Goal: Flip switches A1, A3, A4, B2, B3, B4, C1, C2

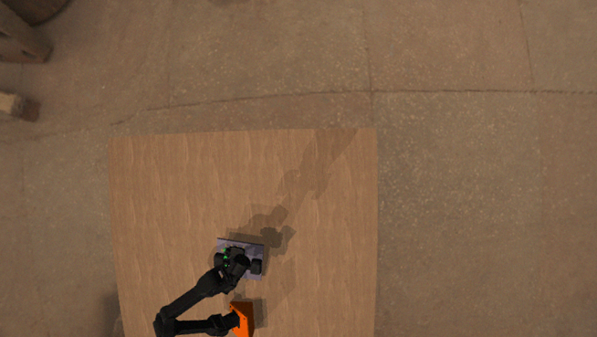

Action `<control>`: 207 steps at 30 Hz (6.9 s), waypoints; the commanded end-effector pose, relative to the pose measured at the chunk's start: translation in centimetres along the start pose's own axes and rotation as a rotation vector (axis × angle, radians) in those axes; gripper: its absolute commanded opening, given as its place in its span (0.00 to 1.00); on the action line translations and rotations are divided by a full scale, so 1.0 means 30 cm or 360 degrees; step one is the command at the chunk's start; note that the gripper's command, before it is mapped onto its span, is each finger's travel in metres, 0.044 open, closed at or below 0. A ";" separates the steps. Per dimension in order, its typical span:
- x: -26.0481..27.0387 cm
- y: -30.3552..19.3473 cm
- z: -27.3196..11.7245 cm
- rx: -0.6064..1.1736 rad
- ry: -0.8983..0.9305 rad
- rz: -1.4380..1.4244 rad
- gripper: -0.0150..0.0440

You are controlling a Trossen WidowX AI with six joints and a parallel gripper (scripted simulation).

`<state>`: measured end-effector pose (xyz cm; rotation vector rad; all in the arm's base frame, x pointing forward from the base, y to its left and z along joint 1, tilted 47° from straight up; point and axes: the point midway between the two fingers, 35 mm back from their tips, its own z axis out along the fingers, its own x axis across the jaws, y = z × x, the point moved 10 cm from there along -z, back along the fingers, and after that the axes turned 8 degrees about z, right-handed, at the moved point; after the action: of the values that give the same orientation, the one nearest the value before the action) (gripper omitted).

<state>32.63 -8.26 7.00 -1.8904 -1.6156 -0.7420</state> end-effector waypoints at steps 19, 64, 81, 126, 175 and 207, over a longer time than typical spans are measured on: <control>0.111 -0.186 -0.212 -0.0037 0.0011 0.0011 0.25; 0.136 -0.238 -0.010 -0.0079 0.0022 0.0011 0.25; 0.136 -0.238 -0.008 -0.0079 0.0022 0.0011 0.25; 0.134 -0.229 -0.179 -0.0042 0.0009 0.0012 0.25; 0.052 -0.227 -0.010 -0.0080 0.0020 0.0010 0.25; 0.052 -0.227 -0.003 -0.0080 0.0020 0.0010 0.25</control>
<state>26.06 -6.38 8.56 -1.9220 -1.6028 -0.7922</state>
